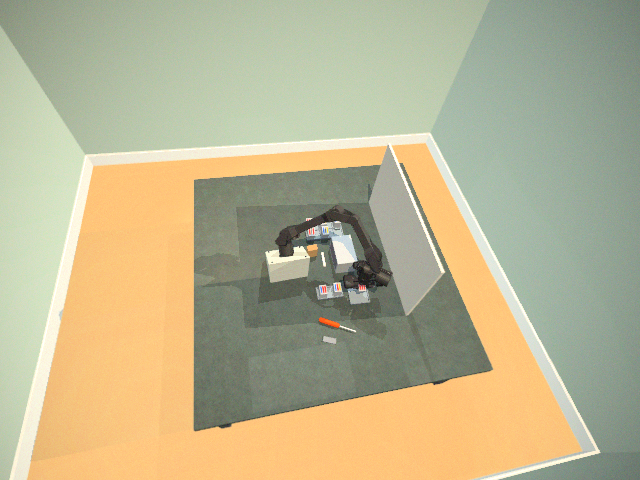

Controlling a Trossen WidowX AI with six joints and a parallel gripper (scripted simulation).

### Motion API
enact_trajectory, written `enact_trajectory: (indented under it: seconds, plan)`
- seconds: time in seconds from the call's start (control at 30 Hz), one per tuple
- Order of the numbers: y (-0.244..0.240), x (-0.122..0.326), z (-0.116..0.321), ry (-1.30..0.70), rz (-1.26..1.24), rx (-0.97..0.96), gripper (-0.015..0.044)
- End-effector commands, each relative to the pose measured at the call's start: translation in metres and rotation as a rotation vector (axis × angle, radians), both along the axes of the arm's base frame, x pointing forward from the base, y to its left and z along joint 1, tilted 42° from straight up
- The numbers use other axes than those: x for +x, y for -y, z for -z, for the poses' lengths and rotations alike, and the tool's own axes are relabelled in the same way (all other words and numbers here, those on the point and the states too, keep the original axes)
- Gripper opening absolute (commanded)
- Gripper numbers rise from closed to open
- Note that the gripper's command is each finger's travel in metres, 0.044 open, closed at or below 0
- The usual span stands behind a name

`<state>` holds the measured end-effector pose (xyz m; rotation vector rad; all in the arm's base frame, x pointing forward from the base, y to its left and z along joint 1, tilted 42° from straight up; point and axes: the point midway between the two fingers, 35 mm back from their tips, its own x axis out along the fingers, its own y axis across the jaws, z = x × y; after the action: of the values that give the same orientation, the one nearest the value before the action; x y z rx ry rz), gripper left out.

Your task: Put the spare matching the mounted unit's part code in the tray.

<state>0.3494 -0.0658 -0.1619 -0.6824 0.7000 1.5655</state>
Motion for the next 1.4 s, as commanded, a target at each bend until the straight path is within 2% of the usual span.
enact_trajectory:
  seconds: [0.0,0.73,1.27,1.3,1.37]
  plan:
    - [-0.003,-0.001,0.003,-0.001,0.008,0.006,0.0]
    - [-0.019,-0.008,0.018,-0.002,0.007,0.009,0.0]
    - [-0.016,-0.006,0.016,0.0,-0.001,0.003,0.042]
    - [-0.016,-0.006,0.016,0.0,-0.001,0.003,0.044]
    - [-0.009,-0.004,0.008,0.0,0.0,0.002,0.044]
